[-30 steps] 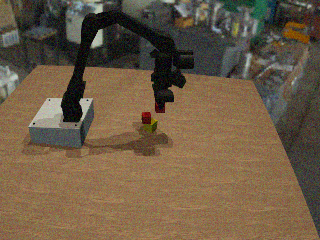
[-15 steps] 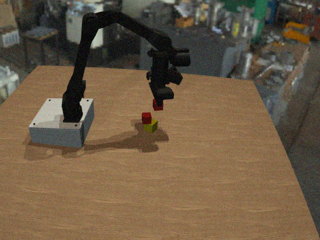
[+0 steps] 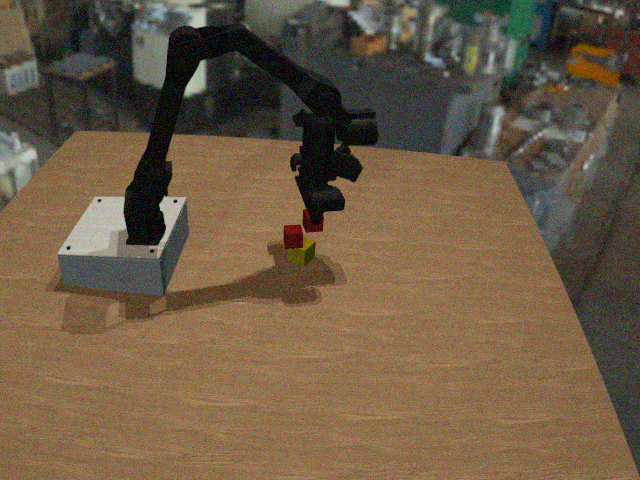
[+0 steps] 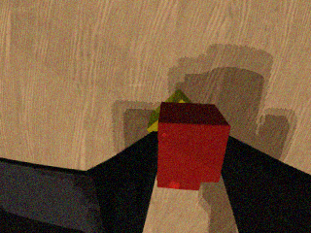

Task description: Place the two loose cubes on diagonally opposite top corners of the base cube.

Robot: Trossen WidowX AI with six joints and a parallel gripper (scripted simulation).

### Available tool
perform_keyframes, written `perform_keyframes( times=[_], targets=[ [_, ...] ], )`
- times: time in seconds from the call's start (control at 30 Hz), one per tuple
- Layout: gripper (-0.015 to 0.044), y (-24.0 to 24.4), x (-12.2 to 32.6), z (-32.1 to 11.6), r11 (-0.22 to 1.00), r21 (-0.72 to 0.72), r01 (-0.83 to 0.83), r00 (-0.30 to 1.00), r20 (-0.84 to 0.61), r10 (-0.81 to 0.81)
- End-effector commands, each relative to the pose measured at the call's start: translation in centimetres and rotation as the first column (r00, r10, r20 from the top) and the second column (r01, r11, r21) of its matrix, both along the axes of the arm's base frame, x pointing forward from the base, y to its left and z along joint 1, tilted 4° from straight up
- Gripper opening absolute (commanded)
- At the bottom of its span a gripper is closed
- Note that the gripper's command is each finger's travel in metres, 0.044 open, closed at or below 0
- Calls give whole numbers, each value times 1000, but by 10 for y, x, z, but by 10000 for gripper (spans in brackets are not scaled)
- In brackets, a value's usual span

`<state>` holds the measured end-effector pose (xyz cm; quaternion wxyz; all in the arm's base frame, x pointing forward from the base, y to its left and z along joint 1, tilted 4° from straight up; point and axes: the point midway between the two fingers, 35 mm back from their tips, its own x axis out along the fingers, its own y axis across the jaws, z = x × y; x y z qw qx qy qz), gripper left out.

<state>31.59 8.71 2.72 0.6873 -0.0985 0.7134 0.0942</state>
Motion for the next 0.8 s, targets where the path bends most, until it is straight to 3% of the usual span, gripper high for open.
perform_keyframes(
  times=[0.0, 0.77],
  targets=[
    [105, 0, -1, -2, 1000, 4, -4, 1000, -4, 4],
    [105, 1, -1, -30, 1000, 4, -3, 1000, -4, 3]
  ],
)
